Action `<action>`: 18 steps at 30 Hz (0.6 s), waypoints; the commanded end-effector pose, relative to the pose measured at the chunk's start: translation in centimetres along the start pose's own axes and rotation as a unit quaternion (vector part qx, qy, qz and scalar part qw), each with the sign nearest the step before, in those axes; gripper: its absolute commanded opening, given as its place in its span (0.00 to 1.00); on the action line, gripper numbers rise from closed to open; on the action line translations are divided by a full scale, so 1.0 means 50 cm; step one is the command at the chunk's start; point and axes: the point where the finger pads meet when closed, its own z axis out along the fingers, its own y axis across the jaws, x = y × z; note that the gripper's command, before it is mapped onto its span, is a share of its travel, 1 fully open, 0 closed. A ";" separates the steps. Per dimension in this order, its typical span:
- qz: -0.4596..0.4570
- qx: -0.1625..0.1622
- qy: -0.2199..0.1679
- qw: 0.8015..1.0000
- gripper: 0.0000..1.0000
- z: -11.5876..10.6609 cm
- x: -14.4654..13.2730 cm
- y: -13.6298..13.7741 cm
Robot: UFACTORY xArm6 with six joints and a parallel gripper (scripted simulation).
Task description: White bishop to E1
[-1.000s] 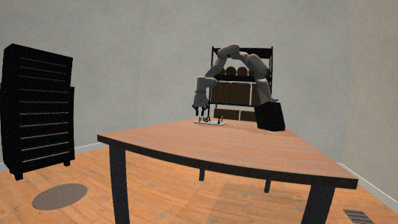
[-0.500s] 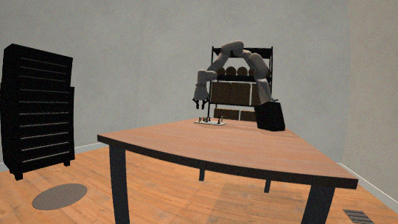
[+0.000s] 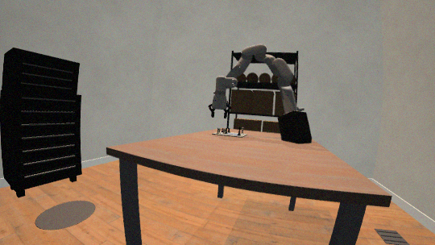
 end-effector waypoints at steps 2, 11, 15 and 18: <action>0.000 0.002 -0.001 1.000 1.00 -0.003 -0.001 -0.003; 0.000 0.002 -0.001 1.000 1.00 -0.006 -0.001 -0.003; 0.000 0.002 -0.001 1.000 1.00 -0.019 -0.001 -0.003; 0.000 0.002 -0.001 1.000 1.00 -0.038 -0.001 -0.003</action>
